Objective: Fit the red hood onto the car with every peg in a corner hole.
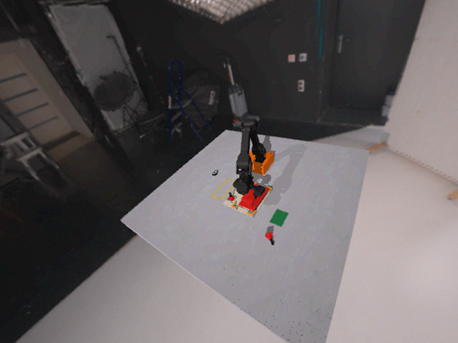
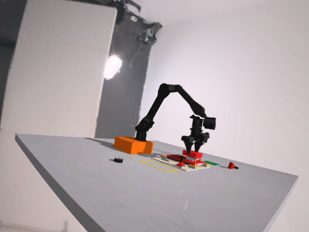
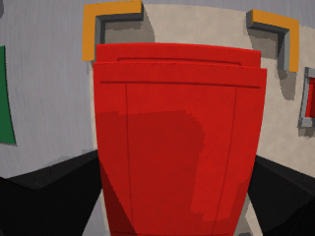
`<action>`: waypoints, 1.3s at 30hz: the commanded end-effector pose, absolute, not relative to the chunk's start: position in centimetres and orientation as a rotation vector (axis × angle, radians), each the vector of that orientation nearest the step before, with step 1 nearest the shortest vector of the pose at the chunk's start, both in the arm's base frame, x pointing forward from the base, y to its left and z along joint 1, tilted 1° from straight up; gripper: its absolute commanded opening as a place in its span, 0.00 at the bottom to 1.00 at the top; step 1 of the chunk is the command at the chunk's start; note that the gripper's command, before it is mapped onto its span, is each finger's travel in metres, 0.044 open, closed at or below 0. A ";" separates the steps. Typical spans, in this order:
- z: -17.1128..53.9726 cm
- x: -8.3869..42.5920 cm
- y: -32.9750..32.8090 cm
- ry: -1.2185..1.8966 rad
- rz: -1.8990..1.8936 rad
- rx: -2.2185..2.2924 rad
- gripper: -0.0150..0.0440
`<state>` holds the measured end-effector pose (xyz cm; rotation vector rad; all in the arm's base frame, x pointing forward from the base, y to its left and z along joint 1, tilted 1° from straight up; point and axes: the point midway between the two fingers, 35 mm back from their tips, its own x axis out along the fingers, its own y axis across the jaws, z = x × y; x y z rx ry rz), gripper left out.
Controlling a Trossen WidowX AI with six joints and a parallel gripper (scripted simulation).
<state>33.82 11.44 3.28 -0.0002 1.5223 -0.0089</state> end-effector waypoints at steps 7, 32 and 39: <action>3.2 33.9 11.4 1.521 -0.014 0.002 0.25; 2.6 33.9 11.3 1.521 -0.014 0.001 0.25; 2.2 33.9 11.3 1.521 -0.014 0.001 0.25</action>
